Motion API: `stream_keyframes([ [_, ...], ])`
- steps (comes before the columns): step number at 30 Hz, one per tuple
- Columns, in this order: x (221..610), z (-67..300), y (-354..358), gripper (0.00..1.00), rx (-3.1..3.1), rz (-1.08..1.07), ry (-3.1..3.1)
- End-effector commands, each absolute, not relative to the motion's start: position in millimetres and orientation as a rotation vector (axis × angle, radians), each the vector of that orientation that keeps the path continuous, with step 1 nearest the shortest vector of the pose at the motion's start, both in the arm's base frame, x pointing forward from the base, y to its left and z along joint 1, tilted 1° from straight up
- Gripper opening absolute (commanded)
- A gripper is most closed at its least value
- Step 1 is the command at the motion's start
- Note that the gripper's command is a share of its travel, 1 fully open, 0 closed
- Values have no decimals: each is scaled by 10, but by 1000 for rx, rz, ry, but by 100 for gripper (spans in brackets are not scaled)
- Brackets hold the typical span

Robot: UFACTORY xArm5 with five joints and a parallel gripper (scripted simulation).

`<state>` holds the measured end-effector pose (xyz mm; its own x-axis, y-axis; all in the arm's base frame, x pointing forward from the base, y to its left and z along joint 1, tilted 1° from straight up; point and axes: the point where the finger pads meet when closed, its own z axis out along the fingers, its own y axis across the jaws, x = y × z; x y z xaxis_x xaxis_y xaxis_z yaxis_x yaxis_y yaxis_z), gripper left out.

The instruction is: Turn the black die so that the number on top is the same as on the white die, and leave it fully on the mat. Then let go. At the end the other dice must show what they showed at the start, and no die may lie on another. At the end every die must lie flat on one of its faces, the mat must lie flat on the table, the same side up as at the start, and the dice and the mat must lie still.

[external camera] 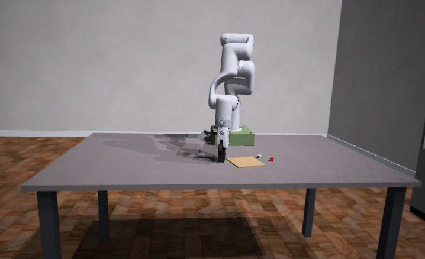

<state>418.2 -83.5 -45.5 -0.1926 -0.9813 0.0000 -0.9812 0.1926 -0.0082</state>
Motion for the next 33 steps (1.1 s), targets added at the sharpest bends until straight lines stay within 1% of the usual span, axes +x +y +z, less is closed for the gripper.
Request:
stream_keyframes([
  [1, 4196, -445, -838, 11, -1991, -14, 2420],
  [22, 4196, -430, -838, 11, -1991, -14, 2420],
  [26, 4194, -303, -837, 11, -1991, -14, 2420],
  [30, 4191, -43, -839, 11, -1991, -14, 2420],
  [32, 4191, -43, -839, 11, -1991, -14, 2420],
  [33, 4190, 35, -839, 11, -1991, -14, 2420],
])
